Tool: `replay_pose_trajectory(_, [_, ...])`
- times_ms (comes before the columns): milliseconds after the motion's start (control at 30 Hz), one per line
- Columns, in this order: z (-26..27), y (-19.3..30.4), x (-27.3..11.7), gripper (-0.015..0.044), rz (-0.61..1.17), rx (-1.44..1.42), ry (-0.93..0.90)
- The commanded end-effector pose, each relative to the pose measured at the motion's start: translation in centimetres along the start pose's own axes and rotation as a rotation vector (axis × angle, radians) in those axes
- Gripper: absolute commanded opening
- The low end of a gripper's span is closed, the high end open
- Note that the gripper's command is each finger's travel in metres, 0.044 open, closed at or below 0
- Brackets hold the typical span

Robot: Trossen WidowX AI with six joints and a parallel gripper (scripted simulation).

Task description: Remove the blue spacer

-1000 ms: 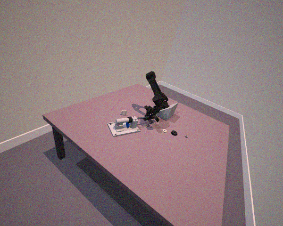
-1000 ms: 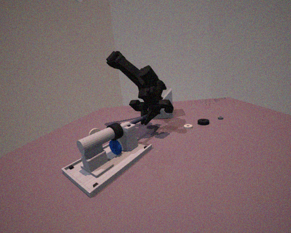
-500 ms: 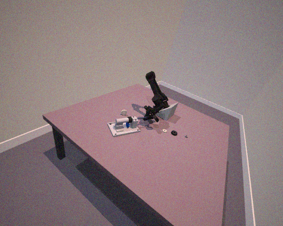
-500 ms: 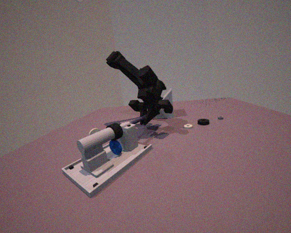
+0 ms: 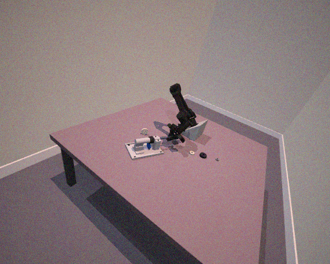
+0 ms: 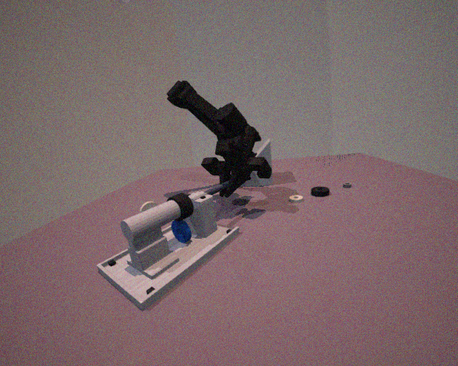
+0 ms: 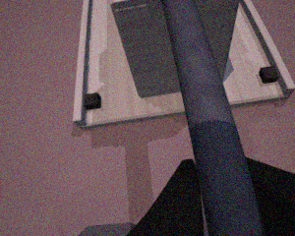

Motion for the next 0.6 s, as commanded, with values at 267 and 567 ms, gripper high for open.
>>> replay_pose_trajectory(267, [0.08, -0.45, 0.28, 0.0000, -0.003, 0.002, -0.002])
replay_pose_trajectory(567, [0.08, -0.63, 0.46, 0.0000, -0.004, 0.002, -0.002])
Point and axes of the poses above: the point midway between the two fingers, 35 mm back from their tips, its own x axis out along the fingers, its own z axis across the jaws, y = z × x, the point moved 1 cm from there along -x, back along the fingers, and after that the axes turned 1 degree about x, right-handed, at the moved point
